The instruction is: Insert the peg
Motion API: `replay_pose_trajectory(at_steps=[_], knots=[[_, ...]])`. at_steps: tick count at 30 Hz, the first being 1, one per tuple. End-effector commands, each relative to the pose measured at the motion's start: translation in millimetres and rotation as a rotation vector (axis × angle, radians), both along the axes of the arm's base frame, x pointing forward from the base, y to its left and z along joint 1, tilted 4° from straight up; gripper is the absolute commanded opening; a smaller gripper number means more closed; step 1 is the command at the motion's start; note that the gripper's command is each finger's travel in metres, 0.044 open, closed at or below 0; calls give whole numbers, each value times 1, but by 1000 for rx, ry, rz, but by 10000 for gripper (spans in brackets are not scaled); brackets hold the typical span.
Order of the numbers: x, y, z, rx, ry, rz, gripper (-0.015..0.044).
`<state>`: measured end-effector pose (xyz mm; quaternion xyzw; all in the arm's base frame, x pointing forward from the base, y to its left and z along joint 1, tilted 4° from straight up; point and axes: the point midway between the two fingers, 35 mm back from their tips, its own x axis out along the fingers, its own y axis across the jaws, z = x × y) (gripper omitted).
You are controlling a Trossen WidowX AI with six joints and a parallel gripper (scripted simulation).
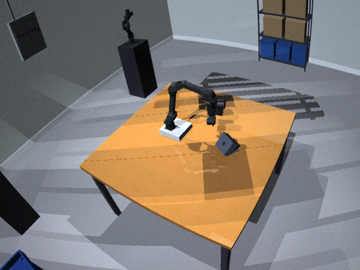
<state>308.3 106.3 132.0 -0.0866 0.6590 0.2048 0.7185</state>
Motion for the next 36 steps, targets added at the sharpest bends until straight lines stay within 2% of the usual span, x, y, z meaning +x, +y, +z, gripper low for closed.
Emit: replay_pose_trajectory(at_steps=[1,36], knots=[[4,-3,0,24,6,-30,0],[28,-36,0,174,42,-224,0]])
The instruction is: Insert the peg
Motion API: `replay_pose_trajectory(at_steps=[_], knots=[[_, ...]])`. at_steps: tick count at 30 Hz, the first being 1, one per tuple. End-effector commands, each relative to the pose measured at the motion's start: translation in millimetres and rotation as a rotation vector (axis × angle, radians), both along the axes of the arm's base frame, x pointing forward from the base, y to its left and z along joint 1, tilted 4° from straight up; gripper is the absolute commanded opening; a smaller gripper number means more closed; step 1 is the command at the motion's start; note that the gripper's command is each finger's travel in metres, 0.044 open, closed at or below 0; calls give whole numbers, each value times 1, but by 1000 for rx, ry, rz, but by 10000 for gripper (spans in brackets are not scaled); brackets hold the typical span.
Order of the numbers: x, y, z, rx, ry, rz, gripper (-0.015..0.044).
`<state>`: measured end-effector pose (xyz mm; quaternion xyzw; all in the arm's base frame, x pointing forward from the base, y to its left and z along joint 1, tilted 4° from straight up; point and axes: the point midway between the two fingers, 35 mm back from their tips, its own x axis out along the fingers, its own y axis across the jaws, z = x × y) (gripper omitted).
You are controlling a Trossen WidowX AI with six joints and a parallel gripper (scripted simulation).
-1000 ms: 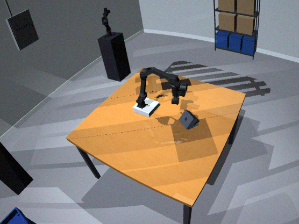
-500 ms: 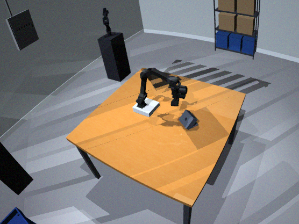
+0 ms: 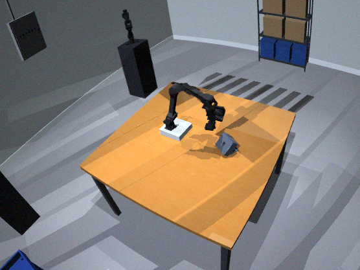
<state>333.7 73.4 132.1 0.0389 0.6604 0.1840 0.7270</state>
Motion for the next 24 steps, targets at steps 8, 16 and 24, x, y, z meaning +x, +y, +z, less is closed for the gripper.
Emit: replay_pose_trajectory(at_steps=[8,16,24], knots=[[8,-12,1,55,8,-68,0],[13,-20,1,90,12,-112,0],[18,-30,2,126,15,-156,0]])
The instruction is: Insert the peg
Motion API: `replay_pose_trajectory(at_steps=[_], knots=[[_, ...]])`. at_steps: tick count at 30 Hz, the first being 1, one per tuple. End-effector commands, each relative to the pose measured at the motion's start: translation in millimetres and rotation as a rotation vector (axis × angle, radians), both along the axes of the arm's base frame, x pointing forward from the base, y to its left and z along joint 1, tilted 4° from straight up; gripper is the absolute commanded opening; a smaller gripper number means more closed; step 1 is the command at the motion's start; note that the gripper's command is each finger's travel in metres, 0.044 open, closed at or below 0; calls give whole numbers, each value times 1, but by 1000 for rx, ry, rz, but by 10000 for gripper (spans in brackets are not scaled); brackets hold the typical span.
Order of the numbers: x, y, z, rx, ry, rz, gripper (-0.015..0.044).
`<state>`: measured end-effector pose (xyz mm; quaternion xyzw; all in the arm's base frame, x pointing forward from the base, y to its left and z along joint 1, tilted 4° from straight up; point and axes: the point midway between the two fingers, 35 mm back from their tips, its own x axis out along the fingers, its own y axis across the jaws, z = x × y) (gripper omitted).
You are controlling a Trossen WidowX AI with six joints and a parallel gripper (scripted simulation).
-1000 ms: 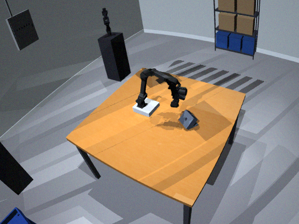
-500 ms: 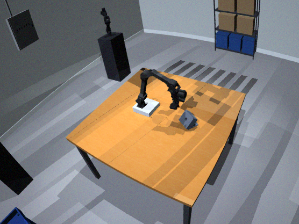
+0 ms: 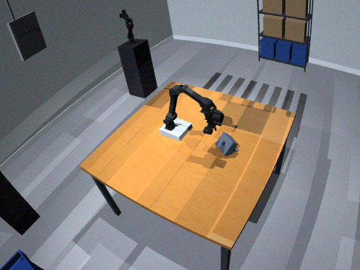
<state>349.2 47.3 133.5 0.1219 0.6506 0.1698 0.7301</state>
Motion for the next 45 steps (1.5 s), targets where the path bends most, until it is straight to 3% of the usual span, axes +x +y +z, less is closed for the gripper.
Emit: replay_pose_trajectory(at_steps=[1,45], knots=[[3,-5,0,25,2,-29,0],[25,-63,6,220,-5,-269,0]])
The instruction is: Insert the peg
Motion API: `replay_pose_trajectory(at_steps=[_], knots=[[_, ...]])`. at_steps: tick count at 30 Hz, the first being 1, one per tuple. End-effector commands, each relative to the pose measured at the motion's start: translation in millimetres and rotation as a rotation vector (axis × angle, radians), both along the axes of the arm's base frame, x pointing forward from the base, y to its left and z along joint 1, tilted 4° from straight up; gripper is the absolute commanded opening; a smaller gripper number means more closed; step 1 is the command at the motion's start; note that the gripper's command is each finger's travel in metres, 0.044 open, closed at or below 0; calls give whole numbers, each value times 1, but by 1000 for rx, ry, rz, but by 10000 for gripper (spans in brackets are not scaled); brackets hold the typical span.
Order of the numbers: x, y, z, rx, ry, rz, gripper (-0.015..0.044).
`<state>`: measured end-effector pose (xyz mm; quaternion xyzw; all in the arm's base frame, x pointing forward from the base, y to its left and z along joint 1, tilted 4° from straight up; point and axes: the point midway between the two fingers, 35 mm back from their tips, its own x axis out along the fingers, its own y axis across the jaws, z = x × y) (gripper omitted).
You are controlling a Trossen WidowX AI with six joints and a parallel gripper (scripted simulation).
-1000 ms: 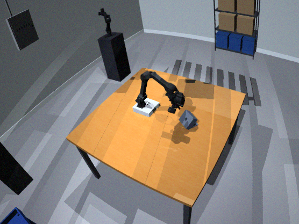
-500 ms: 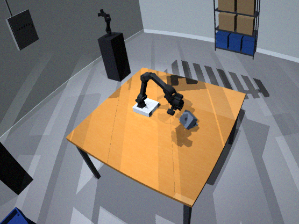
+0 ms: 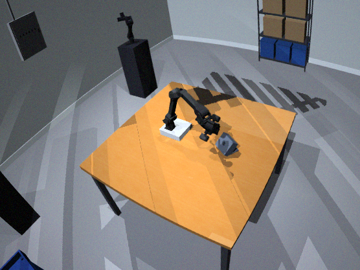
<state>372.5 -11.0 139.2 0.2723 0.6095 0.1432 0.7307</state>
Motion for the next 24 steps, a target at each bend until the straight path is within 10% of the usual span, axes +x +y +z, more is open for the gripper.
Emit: replay_pose_trajectory(at_steps=[1,24], knots=[[2,-6,1,25,-2,-29,0],[10,-41,5,126,-20,-152,0]])
